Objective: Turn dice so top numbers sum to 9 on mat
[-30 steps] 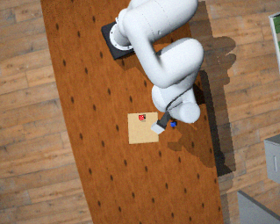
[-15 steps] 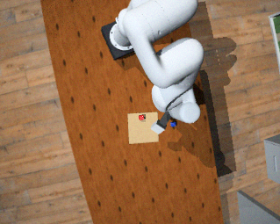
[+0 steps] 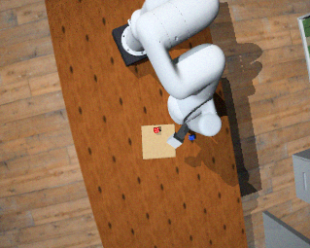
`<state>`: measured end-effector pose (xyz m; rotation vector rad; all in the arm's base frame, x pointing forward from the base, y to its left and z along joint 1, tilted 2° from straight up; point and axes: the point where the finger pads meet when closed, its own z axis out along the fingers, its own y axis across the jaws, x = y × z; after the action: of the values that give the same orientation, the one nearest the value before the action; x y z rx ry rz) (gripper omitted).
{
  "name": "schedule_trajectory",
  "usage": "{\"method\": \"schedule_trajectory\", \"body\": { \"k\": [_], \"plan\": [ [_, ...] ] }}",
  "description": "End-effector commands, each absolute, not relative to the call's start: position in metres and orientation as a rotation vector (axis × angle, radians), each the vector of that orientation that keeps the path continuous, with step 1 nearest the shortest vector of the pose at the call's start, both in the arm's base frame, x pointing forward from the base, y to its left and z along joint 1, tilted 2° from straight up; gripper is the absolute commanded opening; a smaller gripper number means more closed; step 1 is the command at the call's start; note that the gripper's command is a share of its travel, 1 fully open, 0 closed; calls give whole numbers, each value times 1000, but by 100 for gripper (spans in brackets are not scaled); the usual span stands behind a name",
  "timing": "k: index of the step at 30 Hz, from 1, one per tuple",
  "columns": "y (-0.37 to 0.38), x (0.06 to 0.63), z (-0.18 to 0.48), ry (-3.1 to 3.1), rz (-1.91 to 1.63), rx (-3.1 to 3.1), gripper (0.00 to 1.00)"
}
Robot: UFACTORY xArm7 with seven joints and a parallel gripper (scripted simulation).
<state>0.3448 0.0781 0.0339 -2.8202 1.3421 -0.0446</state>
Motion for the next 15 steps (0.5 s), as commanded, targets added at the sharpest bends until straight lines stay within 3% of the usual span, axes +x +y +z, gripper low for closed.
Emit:
{"method": "schedule_trajectory", "body": {
  "k": [1,15],
  "plan": [
    [78,346,32,1342,-49,-2819,36],
    [79,347,14,1342,-49,-2819,36]
  ]
}}
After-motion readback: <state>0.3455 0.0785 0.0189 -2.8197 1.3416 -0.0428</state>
